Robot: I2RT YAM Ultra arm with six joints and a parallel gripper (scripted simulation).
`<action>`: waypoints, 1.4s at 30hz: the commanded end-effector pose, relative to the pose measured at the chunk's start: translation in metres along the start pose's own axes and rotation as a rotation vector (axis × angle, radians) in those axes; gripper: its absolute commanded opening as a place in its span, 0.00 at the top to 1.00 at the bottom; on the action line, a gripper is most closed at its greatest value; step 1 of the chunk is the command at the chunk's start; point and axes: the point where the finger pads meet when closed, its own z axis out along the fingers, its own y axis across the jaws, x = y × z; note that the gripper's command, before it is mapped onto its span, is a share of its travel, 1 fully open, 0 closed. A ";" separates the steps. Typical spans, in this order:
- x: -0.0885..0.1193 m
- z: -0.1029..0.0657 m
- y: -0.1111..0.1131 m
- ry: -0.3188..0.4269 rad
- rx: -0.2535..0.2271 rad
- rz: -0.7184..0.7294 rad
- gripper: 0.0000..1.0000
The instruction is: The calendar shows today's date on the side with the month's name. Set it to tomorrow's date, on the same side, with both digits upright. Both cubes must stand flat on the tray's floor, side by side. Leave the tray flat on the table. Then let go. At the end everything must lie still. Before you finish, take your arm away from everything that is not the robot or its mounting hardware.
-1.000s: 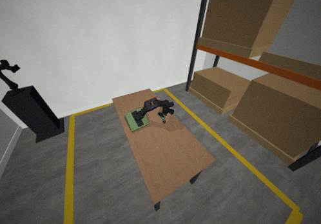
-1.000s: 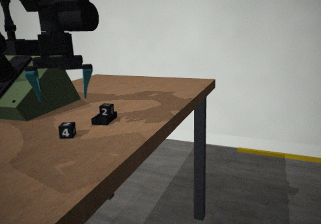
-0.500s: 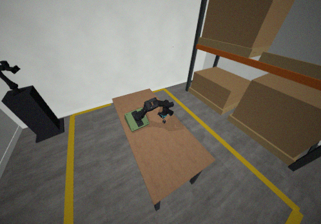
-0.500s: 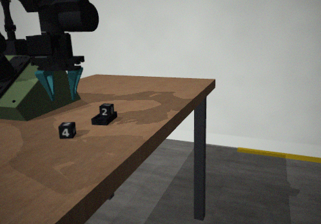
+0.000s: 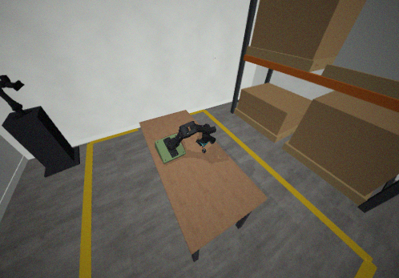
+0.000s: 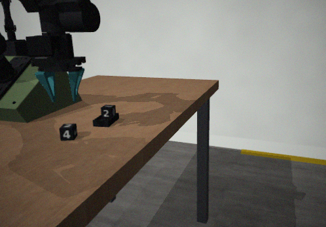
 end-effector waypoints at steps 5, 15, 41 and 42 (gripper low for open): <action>-0.001 -0.002 0.001 -0.005 -0.008 0.002 0.53; -0.001 -0.002 0.001 -0.005 -0.008 0.002 0.53; -0.001 0.015 0.002 -0.005 -0.008 0.002 0.53; -0.001 0.017 0.002 -0.005 -0.008 0.002 0.53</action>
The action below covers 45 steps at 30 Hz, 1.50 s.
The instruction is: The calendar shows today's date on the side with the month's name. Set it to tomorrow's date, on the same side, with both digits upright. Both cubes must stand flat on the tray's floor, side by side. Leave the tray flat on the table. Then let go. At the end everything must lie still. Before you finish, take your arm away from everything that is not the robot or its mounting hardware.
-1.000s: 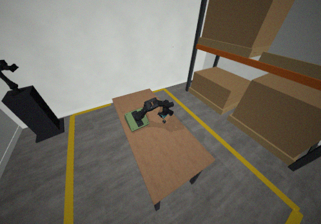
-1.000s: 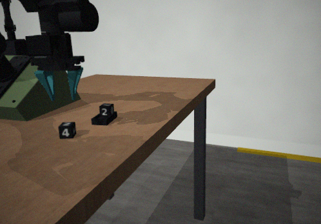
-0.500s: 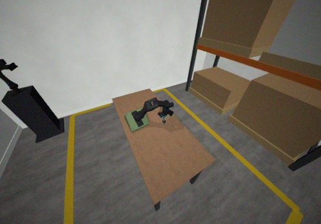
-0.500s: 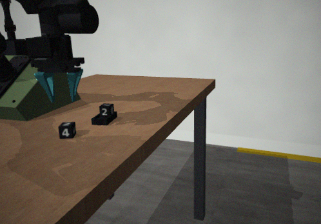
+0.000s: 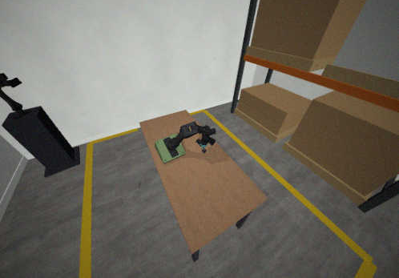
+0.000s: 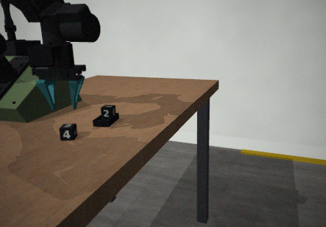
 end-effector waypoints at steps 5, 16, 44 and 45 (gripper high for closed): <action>-0.002 0.006 0.005 -0.012 -0.020 0.002 0.53; -0.002 0.019 0.005 -0.012 -0.020 0.002 0.53; -0.002 0.030 0.005 -0.012 -0.020 0.001 0.53; -0.002 0.030 0.005 -0.012 -0.020 0.001 0.53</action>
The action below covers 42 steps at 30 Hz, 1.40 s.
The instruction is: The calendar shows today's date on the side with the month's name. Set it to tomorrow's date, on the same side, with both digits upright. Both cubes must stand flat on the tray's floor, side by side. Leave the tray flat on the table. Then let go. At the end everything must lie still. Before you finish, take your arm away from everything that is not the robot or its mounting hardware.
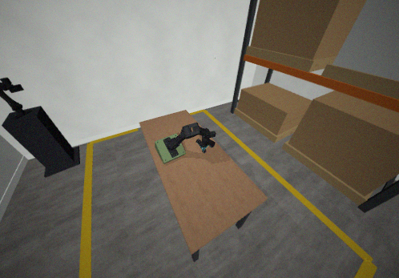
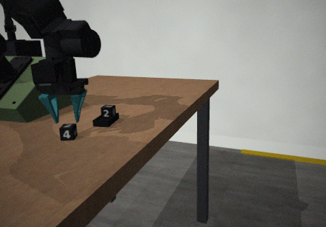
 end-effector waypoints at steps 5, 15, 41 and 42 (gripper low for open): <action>-0.001 -0.002 0.002 -0.005 -0.007 0.000 0.53; -0.001 -0.002 0.002 -0.005 -0.007 0.000 0.53; -0.001 -0.025 0.001 -0.005 -0.007 0.001 0.53; -0.001 -0.029 0.001 -0.005 -0.007 0.001 0.53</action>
